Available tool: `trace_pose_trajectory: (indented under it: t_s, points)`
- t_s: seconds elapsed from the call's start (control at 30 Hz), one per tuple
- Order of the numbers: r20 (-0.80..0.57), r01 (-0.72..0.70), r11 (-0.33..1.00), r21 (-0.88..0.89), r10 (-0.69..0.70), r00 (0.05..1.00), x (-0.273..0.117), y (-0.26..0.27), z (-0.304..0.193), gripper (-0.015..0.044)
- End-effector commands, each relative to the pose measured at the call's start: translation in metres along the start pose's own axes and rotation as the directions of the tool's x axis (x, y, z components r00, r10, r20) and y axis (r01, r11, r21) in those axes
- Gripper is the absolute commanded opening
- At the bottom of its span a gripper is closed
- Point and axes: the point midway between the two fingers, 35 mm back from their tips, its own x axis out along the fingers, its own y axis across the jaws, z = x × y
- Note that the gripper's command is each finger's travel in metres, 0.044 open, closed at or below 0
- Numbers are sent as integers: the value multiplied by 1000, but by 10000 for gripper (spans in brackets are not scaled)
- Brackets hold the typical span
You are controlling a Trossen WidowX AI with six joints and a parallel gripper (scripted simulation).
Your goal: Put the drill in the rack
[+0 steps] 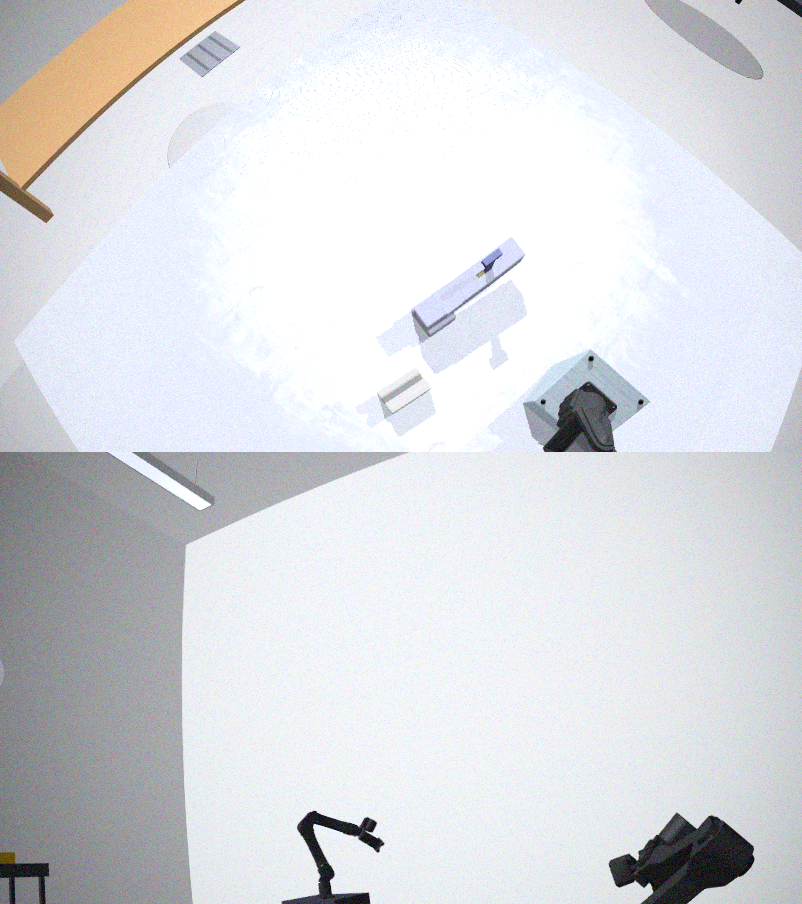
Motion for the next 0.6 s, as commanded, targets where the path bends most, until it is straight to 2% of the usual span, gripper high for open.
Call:
trace_pose_trajectory:
  t_s: [0.0,0.27,0.33,0.47,0.57]
  points:
    - [0,0,1000,0,0,1000,0,0,0,374]
    - [-5,6,1000,-1,-6,1000,0,-2,-2,164]
    - [-49,55,998,-8,-55,997,-4,-15,-17,111]
    - [-125,181,973,-143,-199,972,-7,-51,-47,6]
    - [-166,251,932,-261,-300,940,-11,-76,-66,0]
